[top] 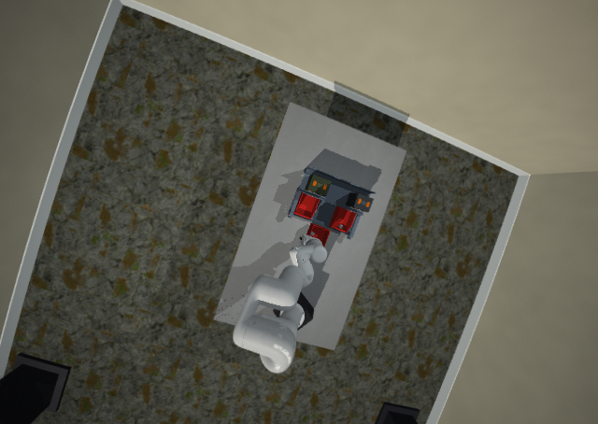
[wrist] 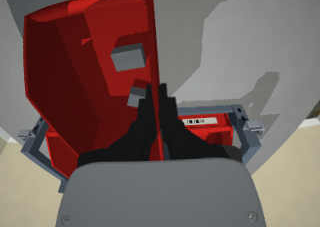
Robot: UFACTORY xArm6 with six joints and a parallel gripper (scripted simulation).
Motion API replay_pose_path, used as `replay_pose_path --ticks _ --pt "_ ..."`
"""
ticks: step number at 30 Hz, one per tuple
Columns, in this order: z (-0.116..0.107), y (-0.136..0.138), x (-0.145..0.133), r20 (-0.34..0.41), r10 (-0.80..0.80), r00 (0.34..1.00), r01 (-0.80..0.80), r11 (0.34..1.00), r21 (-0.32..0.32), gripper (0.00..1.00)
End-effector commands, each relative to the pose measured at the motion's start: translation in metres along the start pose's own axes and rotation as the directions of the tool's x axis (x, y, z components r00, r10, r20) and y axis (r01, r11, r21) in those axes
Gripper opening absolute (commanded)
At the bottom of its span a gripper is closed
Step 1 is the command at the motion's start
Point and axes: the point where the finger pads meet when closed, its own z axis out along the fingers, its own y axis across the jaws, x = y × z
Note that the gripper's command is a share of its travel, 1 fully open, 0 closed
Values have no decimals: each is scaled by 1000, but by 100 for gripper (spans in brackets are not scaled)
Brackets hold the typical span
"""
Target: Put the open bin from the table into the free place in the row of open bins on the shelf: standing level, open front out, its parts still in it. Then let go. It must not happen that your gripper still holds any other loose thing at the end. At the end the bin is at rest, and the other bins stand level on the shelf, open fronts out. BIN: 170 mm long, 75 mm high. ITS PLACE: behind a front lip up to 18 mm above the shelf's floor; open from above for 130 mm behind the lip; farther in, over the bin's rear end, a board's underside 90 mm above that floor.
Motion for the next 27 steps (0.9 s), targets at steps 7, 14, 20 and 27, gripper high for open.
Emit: replay_pose_path --ticks 7,14,20,27 --pt "-1 0 -2 3 -1 1000 1 1000 0 0" --pt "-1 0 -2 3 -1 1000 1 1000 0 0" --pt "-1 0 -1 3 -1 1000 1 1000 0 0" --pt "-1 0 0 3 -1 1000 1 1000 0 0"
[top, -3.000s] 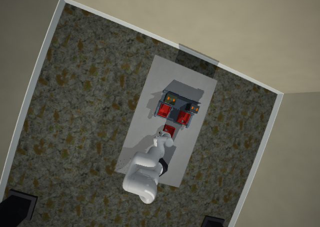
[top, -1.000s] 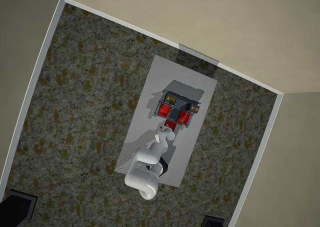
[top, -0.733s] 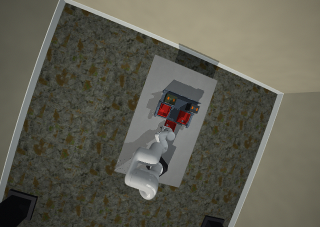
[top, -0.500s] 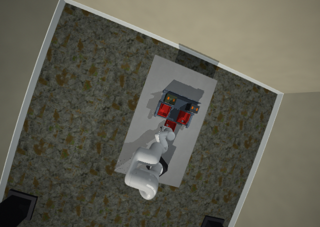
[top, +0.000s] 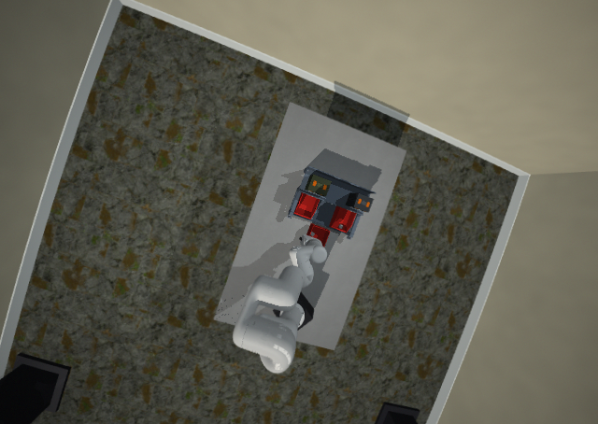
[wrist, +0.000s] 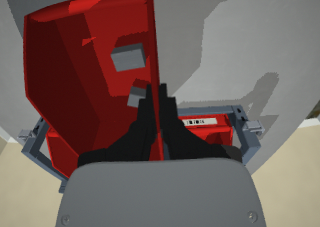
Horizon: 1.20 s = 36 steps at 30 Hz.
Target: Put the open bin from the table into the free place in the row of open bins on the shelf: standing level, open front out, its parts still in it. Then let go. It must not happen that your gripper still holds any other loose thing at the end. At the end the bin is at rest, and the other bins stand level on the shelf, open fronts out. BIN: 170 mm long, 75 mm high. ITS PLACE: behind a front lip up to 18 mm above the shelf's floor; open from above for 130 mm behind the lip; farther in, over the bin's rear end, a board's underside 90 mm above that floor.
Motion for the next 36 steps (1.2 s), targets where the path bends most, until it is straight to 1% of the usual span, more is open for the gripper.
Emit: replay_pose_path --ticks 1,8,13,25,30,36 --pt "-1 0 -1 3 0 1000 0 1000 0 0" --pt "-1 0 -1 3 0 1000 0 1000 0 0" --pt "7 0 5 3 0 1000 0 1000 0 0" --pt "7 0 5 3 0 1000 0 1000 0 0" --pt "14 0 12 3 0 1000 0 1000 0 0" --pt "14 0 12 3 0 1000 0 1000 0 0"
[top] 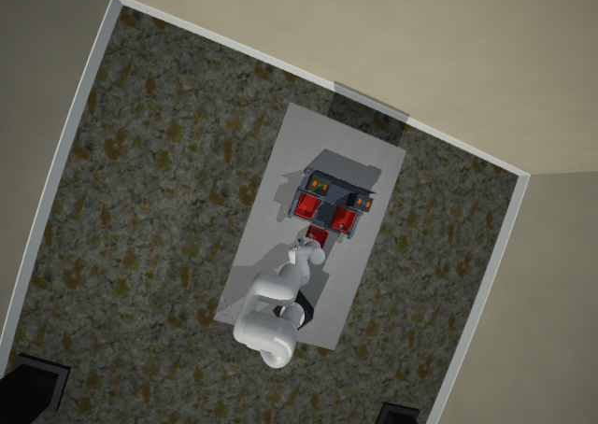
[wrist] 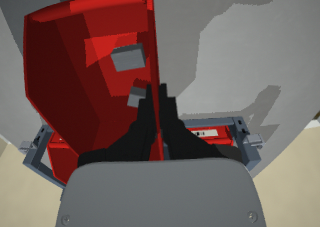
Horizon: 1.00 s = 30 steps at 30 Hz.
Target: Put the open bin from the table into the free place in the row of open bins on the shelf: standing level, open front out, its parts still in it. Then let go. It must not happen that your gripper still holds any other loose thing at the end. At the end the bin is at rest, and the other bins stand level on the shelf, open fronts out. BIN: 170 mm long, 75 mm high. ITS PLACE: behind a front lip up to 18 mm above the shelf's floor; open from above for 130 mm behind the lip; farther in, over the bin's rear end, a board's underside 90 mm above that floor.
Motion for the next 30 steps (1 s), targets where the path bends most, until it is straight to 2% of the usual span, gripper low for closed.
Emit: replay_pose_path --ticks 1,6,11,23,24,30 --pt "0 0 -1 5 -1 1000 1 1000 0 0" --pt "0 0 -1 5 -1 1000 1 1000 0 0" --pt "11 0 8 5 -1 1000 1 1000 0 0" --pt "11 0 8 5 -1 1000 1 1000 0 0" --pt "11 0 8 4 -1 1000 1 1000 0 28" --pt "11 0 8 4 -1 1000 1 1000 0 28"
